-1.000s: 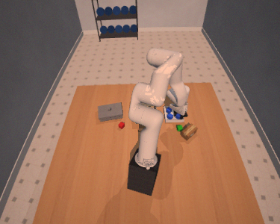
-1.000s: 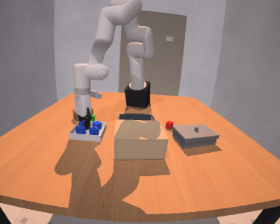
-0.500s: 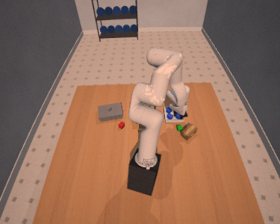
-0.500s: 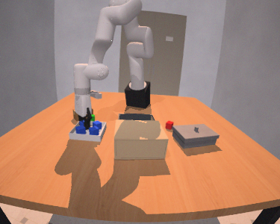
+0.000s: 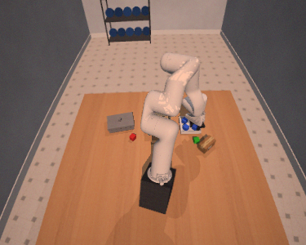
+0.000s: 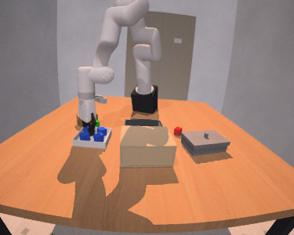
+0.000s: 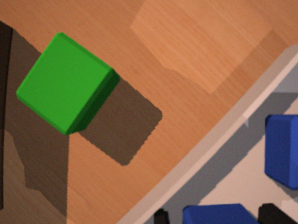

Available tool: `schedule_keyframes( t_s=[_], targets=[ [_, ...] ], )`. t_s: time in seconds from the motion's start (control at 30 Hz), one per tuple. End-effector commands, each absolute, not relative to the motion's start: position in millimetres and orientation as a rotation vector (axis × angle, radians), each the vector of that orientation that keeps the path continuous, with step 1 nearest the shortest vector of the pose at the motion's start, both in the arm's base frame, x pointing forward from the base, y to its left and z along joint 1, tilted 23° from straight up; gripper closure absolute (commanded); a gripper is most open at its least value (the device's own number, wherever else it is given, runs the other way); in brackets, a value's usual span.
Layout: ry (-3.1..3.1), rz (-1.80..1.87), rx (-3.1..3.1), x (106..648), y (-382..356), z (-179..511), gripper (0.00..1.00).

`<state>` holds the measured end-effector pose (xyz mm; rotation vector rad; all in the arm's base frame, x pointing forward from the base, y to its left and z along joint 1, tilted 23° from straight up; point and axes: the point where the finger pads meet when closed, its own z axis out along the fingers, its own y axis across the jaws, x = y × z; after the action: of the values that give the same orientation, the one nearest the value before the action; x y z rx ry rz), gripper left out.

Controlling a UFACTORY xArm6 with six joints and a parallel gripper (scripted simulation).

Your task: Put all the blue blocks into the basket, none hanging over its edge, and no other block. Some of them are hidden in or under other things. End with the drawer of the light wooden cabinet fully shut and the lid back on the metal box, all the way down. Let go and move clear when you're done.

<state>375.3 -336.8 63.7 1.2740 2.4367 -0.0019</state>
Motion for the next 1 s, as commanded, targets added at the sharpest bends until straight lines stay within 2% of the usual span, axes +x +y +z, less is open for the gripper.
schedule_keyframes(
  t_s=[0.0, 0.5, 0.97],
  targets=[
    [2.434, -0.003, 1.273, 375.8, -337.5, 65.6, 0.44],
    [2.434, -0.003, 1.273, 368.6, -333.6, 85.3, 0.44],
    [2.434, -0.003, 1.273, 347.8, -322.6, 141.6, 0.44]
  ],
)
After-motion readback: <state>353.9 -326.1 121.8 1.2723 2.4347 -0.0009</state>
